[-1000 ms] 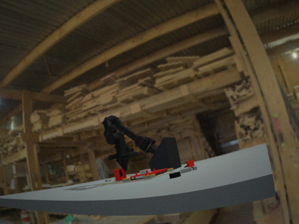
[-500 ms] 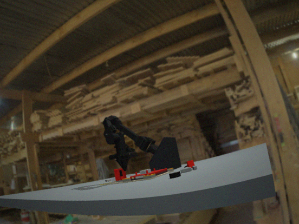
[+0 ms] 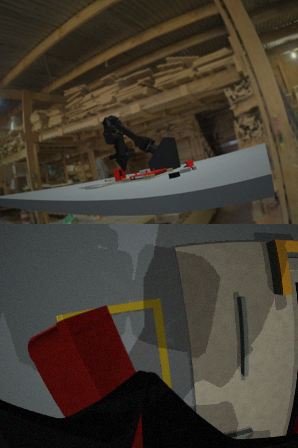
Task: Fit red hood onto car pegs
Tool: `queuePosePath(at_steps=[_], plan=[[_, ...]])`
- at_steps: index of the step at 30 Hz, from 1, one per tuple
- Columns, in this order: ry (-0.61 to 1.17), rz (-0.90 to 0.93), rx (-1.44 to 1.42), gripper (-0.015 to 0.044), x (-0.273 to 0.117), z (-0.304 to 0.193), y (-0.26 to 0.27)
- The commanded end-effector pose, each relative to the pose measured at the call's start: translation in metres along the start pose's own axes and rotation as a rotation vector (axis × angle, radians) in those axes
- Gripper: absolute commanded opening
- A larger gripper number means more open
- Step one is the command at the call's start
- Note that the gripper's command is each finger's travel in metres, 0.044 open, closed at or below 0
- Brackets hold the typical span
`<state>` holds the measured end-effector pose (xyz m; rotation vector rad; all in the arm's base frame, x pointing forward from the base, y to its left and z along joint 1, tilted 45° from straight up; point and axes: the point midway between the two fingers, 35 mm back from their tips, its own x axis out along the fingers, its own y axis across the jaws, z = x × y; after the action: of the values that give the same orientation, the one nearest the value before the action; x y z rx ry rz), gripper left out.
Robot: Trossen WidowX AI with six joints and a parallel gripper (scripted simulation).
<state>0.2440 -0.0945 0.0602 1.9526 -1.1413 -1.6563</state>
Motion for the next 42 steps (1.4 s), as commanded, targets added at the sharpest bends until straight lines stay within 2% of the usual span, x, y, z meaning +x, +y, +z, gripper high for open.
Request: queuePosePath(at_steps=[1,42], plan=[[0.001,-0.003,0.029,0.0,-0.0002,-0.0008,0.0],[0.0,-0.007,0.249,0.0,0.0,-0.0025,0.0021]])
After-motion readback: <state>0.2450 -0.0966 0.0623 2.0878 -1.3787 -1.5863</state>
